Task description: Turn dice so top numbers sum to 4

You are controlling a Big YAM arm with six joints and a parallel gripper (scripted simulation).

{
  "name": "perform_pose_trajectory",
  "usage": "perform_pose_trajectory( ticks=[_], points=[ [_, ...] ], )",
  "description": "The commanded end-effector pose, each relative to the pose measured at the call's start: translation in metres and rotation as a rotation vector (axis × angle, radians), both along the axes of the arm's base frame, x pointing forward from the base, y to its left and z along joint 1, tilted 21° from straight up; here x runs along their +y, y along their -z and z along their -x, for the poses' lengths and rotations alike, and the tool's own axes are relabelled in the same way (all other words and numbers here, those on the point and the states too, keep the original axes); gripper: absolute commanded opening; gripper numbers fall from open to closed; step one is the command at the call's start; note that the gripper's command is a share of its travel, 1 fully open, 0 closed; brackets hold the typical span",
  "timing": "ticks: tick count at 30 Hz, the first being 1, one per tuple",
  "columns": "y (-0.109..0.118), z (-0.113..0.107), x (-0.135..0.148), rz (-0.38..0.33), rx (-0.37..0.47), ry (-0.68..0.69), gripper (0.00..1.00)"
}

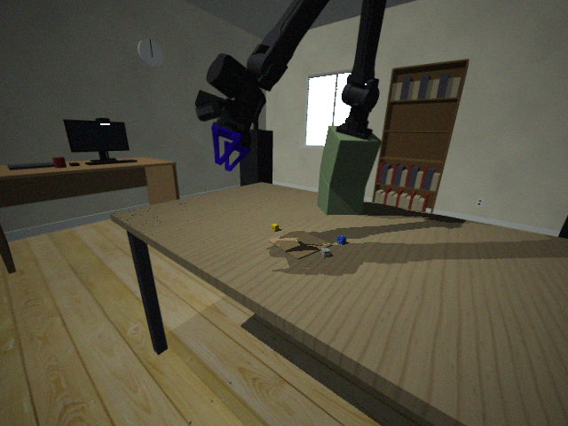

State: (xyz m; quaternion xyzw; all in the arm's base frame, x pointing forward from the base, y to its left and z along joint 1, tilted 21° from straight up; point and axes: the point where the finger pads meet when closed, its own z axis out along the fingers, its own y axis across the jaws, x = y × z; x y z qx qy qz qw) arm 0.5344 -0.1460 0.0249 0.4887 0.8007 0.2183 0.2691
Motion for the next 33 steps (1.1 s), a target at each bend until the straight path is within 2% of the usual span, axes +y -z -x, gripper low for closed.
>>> perform_pose_trajectory(
  ticks=[1, 3, 5, 6, 7, 8, 9, 10, 11, 12, 14, 17, 19, 20, 21, 23, 25, 27, 29, 33],
  points=[
    [-0.031, -0.015, 0.002, 0.037, -0.066, -0.021, 1.00],
    [-0.017, -0.004, 0.022, 0.045, -0.041, -0.058, 1.00],
    [-0.002, 0.010, 0.061, 0.065, -0.008, -0.137, 1.00],
    [0.001, 0.014, 0.062, 0.058, 0.012, -0.138, 1.00],
    [0.010, 0.025, 0.086, 0.074, 0.030, -0.192, 1.00],
    [0.018, 0.027, 0.087, 0.069, 0.046, -0.193, 1.00],
    [0.019, 0.037, 0.113, 0.096, 0.041, -0.255, 1.00],
    [0.032, 0.042, 0.114, 0.087, 0.073, -0.257, 1.00],
    [0.030, 0.055, 0.141, 0.117, 0.066, -0.324, 1.00],
    [0.031, 0.056, 0.141, 0.116, 0.070, -0.324, 1.00],
    [0.050, 0.093, 0.185, 0.157, 0.113, -0.453, 1.00],
    [0.052, 0.099, 0.191, 0.164, 0.119, -0.471, 1.00],
    [0.071, 0.146, 0.228, 0.211, 0.165, -0.609, 1.00],
    [0.076, 0.161, 0.238, 0.228, 0.179, -0.654, 1.00],
    [0.078, 0.166, 0.241, 0.233, 0.183, -0.668, 1.00],
    [0.088, 0.197, 0.256, 0.266, 0.208, -0.754, 1.00],
    [0.092, 0.212, 0.262, 0.282, 0.220, -0.795, 1.00],
    [0.097, 0.217, 0.259, 0.282, 0.237, -0.795, 1.00],
    [0.093, 0.205, 0.257, 0.282, 0.223, -0.777, 1.00],
    [0.093, 0.205, 0.257, 0.281, 0.223, -0.778, 1.00]
  ],
)
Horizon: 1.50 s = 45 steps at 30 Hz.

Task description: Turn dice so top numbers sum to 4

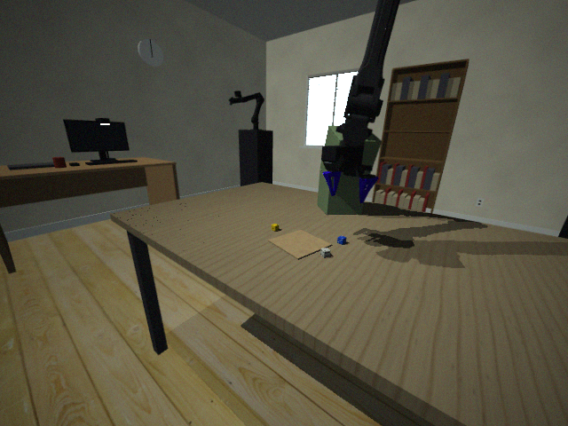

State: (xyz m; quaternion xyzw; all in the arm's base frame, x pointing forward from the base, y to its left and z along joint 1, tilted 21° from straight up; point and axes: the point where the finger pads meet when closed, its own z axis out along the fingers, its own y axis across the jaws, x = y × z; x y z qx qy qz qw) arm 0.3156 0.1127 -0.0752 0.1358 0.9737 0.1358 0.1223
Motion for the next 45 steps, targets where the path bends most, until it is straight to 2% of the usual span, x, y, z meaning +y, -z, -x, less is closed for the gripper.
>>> perform_pose_trajectory(
  ticks=[1, 11, 17, 21, 31, 34, 35, 45],
  points=[
    [-0.004, -0.004, 0.001, 0.004, -0.027, -0.021, 1.00],
    [-0.002, -0.002, 0.002, 0.006, -0.023, -0.028, 1.00],
    [0.003, -0.004, 0.005, 0.026, -0.035, -0.097, 1.00],
    [0.008, -0.010, 0.008, 0.077, -0.083, -0.266, 1.00],
    [0.019, -0.012, 0.010, 0.160, -0.149, -0.541, 1.00],
    [0.020, -0.012, 0.011, 0.165, -0.153, -0.558, 1.00],
    [0.023, -0.013, 0.011, 0.189, -0.172, -0.637, 1.00],
    [0.033, -0.015, 0.014, 0.264, -0.233, -0.887, 1.00]
  ],
)
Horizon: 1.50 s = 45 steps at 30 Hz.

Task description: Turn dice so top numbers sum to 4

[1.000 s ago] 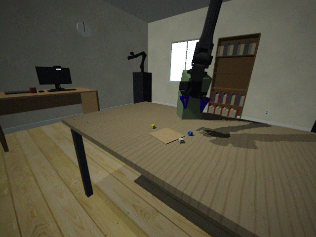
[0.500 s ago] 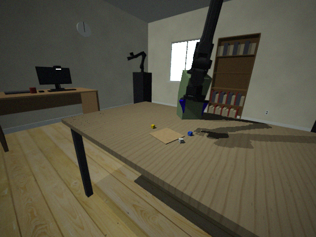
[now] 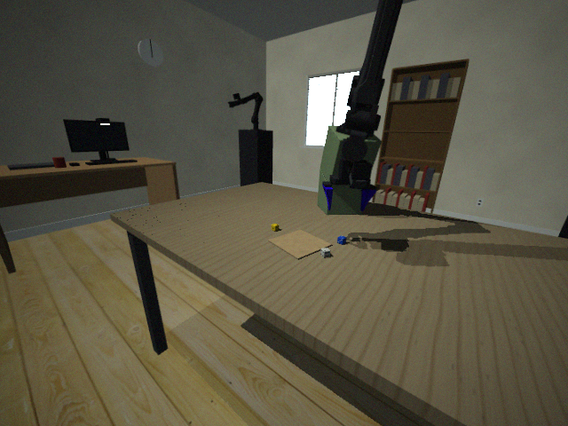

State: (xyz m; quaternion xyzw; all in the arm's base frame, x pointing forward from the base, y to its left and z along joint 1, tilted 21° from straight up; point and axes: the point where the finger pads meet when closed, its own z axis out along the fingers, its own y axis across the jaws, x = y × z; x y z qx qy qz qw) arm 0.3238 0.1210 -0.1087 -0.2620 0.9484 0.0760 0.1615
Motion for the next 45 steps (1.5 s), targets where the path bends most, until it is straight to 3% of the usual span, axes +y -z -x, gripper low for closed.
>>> perform_pose_trajectory(
  ticks=[1, 6, 21, 24, 28, 29, 45],
  points=[
    [0.001, -0.007, 0.006, 0.045, -0.064, -0.174, 1.00],
    [0.005, -0.008, 0.007, 0.070, -0.084, -0.257, 1.00],
    [0.024, -0.010, 0.011, 0.198, -0.190, -0.695, 1.00],
    [0.016, -0.017, 0.011, 0.205, -0.218, -0.705, 1.00],
    [0.022, -0.012, 0.011, 0.211, -0.207, -0.730, 1.00],
    [0.022, -0.012, 0.010, 0.211, -0.207, -0.730, 0.34],
    [0.022, -0.012, 0.010, 0.211, -0.207, -0.730, 0.34]
  ],
)
